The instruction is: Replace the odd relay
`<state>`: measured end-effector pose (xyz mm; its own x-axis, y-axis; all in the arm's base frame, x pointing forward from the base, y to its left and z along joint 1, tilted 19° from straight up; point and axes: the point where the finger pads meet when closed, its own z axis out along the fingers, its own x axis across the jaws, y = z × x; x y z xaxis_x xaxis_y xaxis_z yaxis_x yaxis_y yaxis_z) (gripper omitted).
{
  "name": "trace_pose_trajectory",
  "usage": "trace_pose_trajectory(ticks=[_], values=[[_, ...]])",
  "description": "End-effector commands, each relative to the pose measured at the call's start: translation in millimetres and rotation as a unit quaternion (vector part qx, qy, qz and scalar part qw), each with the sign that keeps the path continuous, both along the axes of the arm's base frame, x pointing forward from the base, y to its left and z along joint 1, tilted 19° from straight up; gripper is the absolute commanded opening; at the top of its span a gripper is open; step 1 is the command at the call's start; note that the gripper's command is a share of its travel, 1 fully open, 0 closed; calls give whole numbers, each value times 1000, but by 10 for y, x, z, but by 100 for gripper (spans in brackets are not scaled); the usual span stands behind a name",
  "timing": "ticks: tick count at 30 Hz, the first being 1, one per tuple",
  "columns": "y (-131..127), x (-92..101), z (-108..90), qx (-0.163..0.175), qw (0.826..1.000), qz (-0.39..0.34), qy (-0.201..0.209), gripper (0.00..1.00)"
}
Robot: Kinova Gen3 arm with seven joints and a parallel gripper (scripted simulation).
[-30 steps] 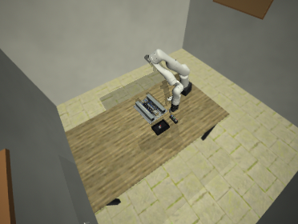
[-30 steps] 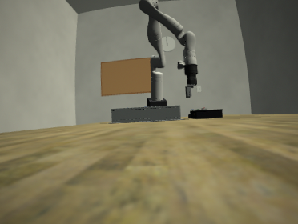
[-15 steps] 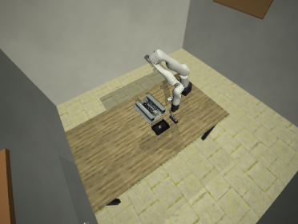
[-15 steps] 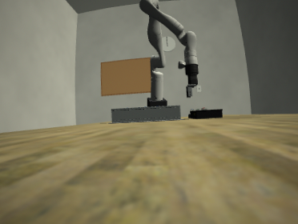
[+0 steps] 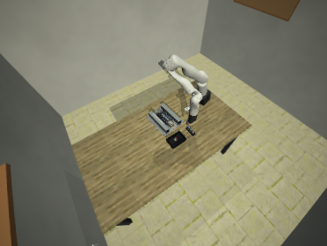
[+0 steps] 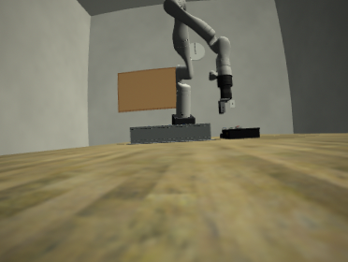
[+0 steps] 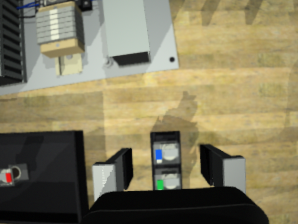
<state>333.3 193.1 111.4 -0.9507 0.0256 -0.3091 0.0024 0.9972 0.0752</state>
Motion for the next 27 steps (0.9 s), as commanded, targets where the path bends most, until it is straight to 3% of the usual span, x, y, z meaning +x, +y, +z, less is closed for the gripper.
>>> trace_pose_trajectory(ticks=[1,11,27], values=[[15,-3,4,0,1000,1,0,100],[37,-10,6,0,1000,2,0,100],[73,-18,11,-35,993,110,-9,100]])
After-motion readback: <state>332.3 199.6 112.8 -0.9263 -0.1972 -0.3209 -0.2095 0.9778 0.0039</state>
